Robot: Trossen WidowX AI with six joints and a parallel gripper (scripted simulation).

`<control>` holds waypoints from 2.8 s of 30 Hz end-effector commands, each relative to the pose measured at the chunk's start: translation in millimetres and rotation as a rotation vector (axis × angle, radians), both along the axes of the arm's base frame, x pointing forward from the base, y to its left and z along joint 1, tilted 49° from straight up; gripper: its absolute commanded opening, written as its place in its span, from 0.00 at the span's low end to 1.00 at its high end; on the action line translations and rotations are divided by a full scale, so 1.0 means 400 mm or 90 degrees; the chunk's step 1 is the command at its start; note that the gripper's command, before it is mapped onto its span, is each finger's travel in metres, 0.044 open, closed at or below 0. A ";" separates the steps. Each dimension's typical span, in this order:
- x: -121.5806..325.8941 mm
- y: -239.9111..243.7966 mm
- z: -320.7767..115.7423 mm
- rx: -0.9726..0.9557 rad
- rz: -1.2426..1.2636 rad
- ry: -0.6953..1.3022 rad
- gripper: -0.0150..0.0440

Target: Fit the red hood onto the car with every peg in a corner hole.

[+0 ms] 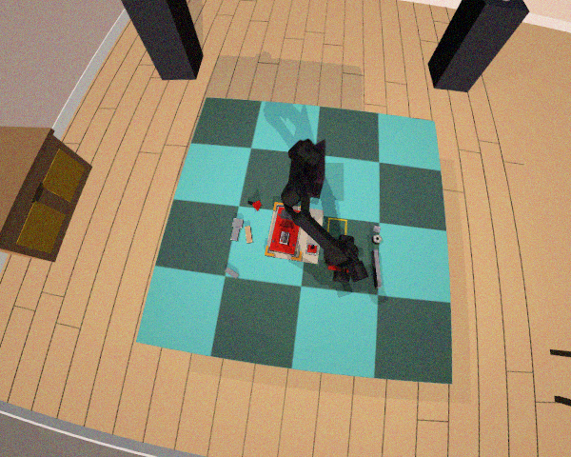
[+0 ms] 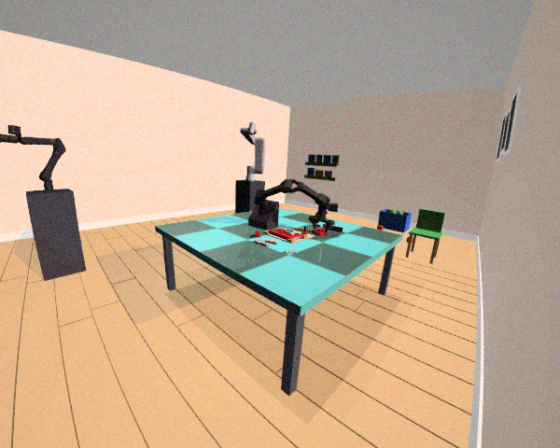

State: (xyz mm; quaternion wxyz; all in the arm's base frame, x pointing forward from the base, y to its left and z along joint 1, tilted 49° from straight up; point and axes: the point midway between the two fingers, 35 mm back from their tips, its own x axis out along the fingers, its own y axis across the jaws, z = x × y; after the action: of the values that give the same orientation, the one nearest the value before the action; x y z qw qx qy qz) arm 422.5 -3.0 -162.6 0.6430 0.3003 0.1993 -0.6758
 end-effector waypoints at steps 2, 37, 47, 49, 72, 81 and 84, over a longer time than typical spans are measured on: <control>0.000 0.000 0.000 0.000 0.000 0.000 0.91; -0.001 0.122 0.105 0.002 0.000 0.000 0.25; -0.002 0.177 0.153 0.003 0.000 0.000 0.25; -0.002 0.183 0.159 0.003 0.000 0.000 0.25; -0.011 0.075 0.298 0.004 0.170 0.192 0.25; -0.029 0.026 0.357 0.006 0.251 0.285 0.25; -0.036 0.008 0.377 0.006 0.278 0.315 0.25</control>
State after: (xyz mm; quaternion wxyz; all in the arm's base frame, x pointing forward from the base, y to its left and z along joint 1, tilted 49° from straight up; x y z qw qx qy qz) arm 410.2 5.3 -20.2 0.6988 0.1000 0.3979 -0.5860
